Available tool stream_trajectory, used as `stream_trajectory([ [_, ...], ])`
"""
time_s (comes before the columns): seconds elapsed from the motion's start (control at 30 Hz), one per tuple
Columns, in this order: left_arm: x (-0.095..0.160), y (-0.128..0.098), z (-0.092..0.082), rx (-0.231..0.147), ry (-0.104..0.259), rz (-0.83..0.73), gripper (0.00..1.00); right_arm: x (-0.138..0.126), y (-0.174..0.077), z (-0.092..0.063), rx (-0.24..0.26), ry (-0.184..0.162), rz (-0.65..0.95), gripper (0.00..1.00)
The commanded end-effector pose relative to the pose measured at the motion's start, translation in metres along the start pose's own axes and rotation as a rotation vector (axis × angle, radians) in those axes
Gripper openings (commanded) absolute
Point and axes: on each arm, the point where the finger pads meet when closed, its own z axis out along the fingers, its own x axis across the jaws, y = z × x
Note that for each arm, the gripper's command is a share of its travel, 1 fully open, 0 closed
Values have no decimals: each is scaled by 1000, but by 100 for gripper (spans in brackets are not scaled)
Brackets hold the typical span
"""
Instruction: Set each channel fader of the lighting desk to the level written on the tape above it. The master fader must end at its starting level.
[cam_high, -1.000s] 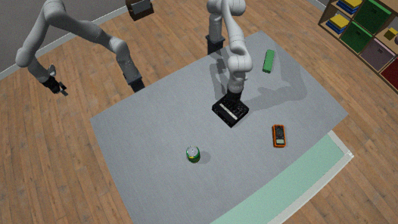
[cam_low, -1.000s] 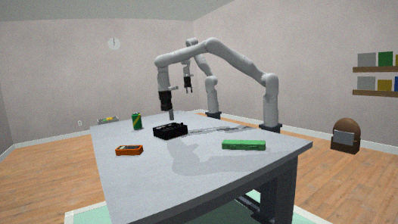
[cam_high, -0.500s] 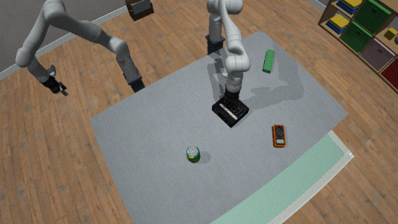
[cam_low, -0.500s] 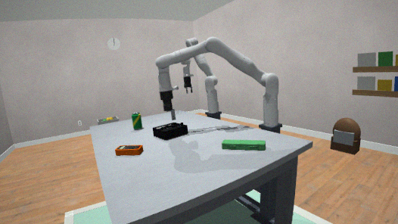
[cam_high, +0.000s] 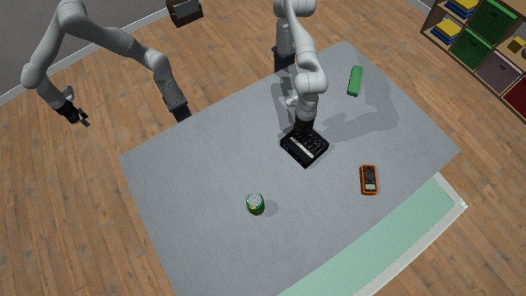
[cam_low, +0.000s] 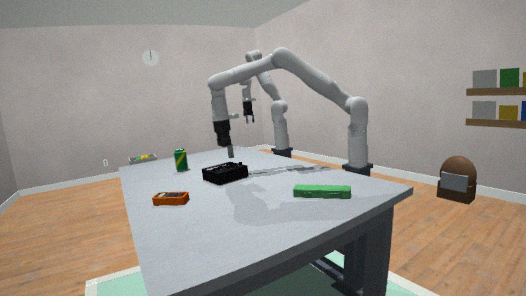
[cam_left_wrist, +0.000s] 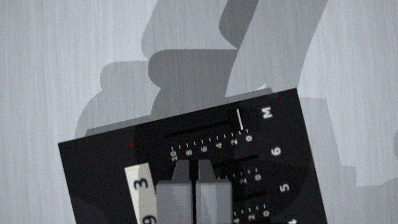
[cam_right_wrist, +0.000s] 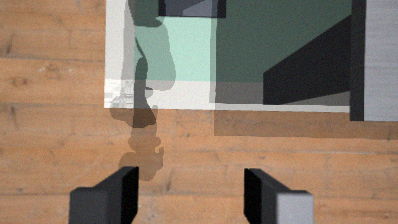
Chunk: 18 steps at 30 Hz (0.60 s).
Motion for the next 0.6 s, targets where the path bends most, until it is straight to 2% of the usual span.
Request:
stream_trajectory([
  [0.0, -5, -3, -1, -5, 1, -149, 0, 0, 0, -1, -2, 0, 0, 100],
  [0.23, -12, -6, 0, -5, 0, -423, 0, 0, 0, -1, -2, 0, 0, 100],
  [0.3, -12, -6, 0, -5, 0, -423, 0, 0, 0, -1, -2, 0, 0, 100],
  [0.57, -20, -7, -1, -7, -3, -726, 0, 0, 0, -1, -2, 0, 0, 100],
])
